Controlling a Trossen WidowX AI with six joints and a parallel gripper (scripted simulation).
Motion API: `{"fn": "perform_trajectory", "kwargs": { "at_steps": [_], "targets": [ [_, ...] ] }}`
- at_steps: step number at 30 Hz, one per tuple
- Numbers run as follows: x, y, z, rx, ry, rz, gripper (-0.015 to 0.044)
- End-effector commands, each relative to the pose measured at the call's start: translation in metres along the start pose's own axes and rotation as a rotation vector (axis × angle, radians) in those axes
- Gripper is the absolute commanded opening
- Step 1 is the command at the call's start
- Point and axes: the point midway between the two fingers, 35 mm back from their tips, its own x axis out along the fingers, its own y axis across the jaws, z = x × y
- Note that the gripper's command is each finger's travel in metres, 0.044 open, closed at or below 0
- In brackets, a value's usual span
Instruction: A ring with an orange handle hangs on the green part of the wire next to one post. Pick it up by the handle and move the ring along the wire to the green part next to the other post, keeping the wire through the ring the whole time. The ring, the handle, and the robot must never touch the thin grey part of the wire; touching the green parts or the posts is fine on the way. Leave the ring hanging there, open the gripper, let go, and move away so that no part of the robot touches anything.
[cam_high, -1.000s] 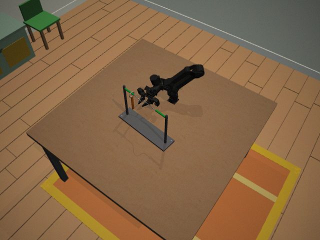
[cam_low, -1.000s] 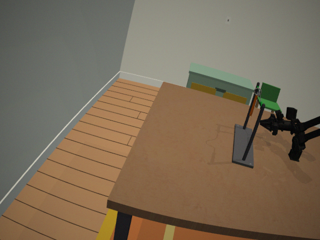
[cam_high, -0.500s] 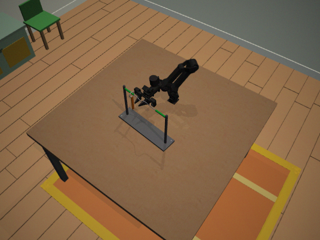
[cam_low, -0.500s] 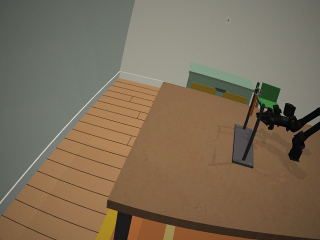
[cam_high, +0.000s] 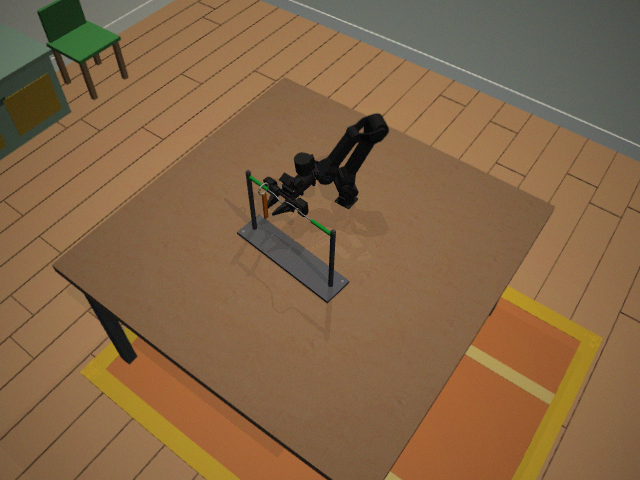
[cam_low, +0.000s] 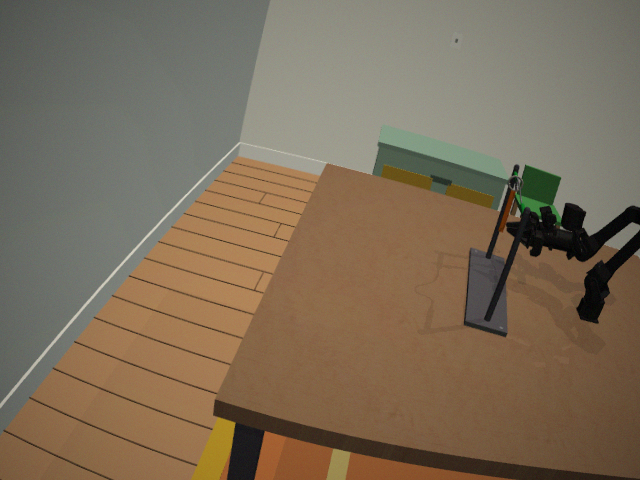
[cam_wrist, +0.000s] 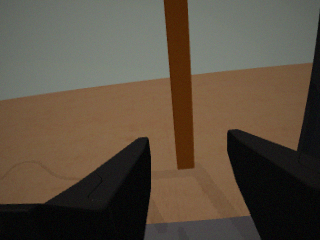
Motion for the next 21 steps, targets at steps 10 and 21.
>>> {"fn": "perform_trajectory", "kwargs": {
  "at_steps": [10,21],
  "targets": [
    [0.020,-0.002,0.002,0.003,-0.004,-0.003,0.0160],
    [0.038,-0.001,0.001,0.003,-0.006,-0.003,0.0160]
  ]
}}
